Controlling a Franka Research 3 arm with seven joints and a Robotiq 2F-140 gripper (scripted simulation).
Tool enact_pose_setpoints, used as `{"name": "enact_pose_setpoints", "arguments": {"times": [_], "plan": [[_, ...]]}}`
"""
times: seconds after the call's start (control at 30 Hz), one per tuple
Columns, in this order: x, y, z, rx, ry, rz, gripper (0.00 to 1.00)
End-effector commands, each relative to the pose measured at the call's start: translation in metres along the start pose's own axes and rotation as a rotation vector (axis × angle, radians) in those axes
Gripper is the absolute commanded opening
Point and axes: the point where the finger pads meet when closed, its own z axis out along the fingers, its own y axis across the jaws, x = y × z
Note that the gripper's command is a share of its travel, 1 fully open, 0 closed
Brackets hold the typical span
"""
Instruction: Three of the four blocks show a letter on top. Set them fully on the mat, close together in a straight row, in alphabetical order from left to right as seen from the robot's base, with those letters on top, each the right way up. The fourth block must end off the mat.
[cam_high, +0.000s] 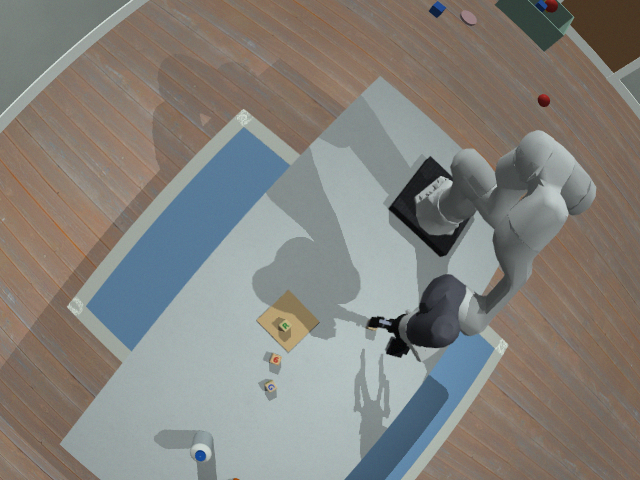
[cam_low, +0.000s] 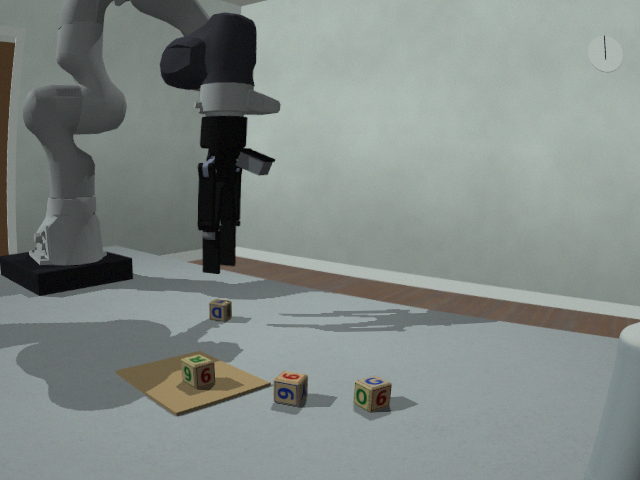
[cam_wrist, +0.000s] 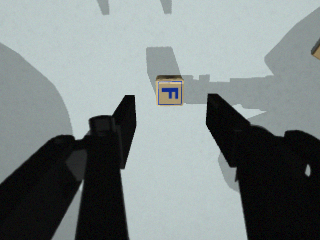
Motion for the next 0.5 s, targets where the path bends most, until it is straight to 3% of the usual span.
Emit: {"name": "enact_pose_setpoints", "arguments": {"times": [0.0,0.47], "plan": [[0.001,0.001,0.004,-0.003,0.005,0.0,0.46],[0.001,0.001,0.022,-0.003,0.005,0.0,0.46]]}}
